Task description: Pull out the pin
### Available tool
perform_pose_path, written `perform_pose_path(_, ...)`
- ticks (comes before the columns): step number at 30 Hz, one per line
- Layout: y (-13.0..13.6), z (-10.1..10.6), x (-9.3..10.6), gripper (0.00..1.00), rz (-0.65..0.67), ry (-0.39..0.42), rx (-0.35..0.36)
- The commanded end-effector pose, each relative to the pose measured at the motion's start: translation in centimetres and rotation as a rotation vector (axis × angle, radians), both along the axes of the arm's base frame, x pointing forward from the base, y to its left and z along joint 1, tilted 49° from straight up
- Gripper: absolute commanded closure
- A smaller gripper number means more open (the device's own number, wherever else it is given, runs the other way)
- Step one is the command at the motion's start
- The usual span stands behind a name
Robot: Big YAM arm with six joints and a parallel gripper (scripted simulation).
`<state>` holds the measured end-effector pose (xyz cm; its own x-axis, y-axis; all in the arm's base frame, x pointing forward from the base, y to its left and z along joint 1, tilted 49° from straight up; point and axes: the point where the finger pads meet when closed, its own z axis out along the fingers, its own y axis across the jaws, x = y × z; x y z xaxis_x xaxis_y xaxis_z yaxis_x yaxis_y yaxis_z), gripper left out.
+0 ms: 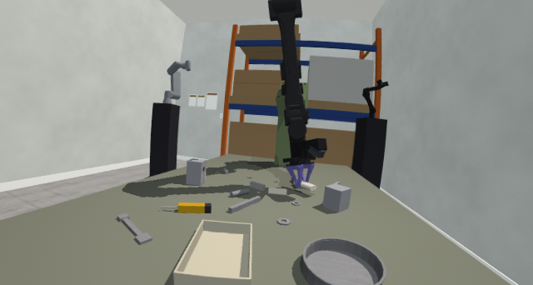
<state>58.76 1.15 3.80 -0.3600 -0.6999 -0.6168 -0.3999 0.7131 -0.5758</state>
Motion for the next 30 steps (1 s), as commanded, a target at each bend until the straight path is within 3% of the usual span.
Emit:
perform_pose_path(1,0.0,-0.6,-1.0,1.00,0.009,0.000,-0.009)
perform_pose_path(30,0.7,-3.2,-3.5,1.00,0.018,0.012,-0.007)
